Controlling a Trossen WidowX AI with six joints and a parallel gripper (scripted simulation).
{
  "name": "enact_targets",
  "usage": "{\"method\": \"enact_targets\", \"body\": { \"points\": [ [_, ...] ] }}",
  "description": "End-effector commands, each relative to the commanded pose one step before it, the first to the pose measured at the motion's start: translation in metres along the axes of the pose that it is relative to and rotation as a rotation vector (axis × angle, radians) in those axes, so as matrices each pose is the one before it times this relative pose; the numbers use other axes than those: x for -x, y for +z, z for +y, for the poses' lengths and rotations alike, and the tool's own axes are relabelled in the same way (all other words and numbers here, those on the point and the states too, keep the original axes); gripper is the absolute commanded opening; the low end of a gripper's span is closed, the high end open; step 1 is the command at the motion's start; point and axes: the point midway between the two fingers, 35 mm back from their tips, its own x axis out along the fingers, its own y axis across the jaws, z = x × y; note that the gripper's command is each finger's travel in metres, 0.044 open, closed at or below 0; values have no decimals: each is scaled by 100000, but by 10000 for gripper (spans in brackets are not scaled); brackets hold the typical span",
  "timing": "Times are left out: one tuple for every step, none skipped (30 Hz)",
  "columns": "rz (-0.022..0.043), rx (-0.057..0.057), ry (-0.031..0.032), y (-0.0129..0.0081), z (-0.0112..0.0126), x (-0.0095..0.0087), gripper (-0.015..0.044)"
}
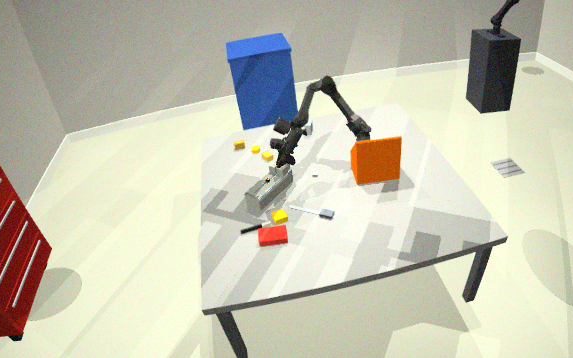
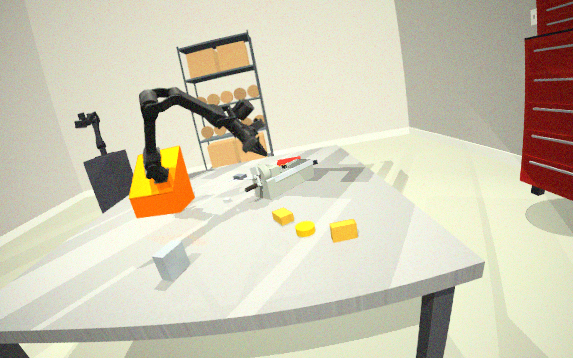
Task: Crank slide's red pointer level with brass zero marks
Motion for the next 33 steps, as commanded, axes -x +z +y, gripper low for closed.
{"method": "enact_targets", "body": {
  "points": [
    [-5, -3, 14, 1, 2, 1, 0],
    [0, 0, 0, 0, 0, 0, 0],
    [0, 0, 0, 0, 0, 0, 0],
    [0, 0, 0, 0, 0, 0, 0],
    [0, 0, 0, 0, 0, 0, 0],
    [0, 0, 0, 0, 0, 0, 0],
    [0, 0, 0, 0, 0, 0, 0],
    [0, 0, 0, 0, 0, 0, 0],
    [0, 0, 0, 0, 0, 0, 0],
    [0, 0, 0, 0, 0, 0, 0],
    [0, 0, 0, 0, 0, 0, 0],
    [0, 0, 0, 0, 0, 0, 0],
    [-6, -20, 77, 0, 12, -1, 0],
    [0, 0, 2, 0, 0, 0, 0],
    [0, 0, 0, 0, 0, 0, 0],
    [0, 0, 0, 0, 0, 0, 0],
    [0, 0, 0, 0, 0, 0, 0],
    [0, 0, 0, 0, 0, 0, 0],
    [0, 0, 0, 0, 0, 0, 0],
    [0, 0, 0, 0, 0, 0, 0],
    [0, 0, 0, 0, 0, 0, 0],
    [0, 0, 0, 0, 0, 0, 0],
    [0, 0, 0, 0, 0, 0, 26],
    [0, 0, 0, 0, 0, 0, 53],
    [0, 0, 0, 0, 0, 0, 79],
    [0, 0, 0, 0, 0, 0, 105],
    [0, 0, 0, 0, 0, 0, 131],
    [0, 0, 0, 0, 0, 0, 157],
    [0, 0, 0, 0, 0, 0, 184],
    [0, 0, 0, 0, 0, 0, 210],
    [0, 0, 0, 0, 0, 0, 236],
    [0, 0, 0, 0, 0, 0, 263],
    [0, 0, 0, 0, 0, 0, 289]
  ]
}}
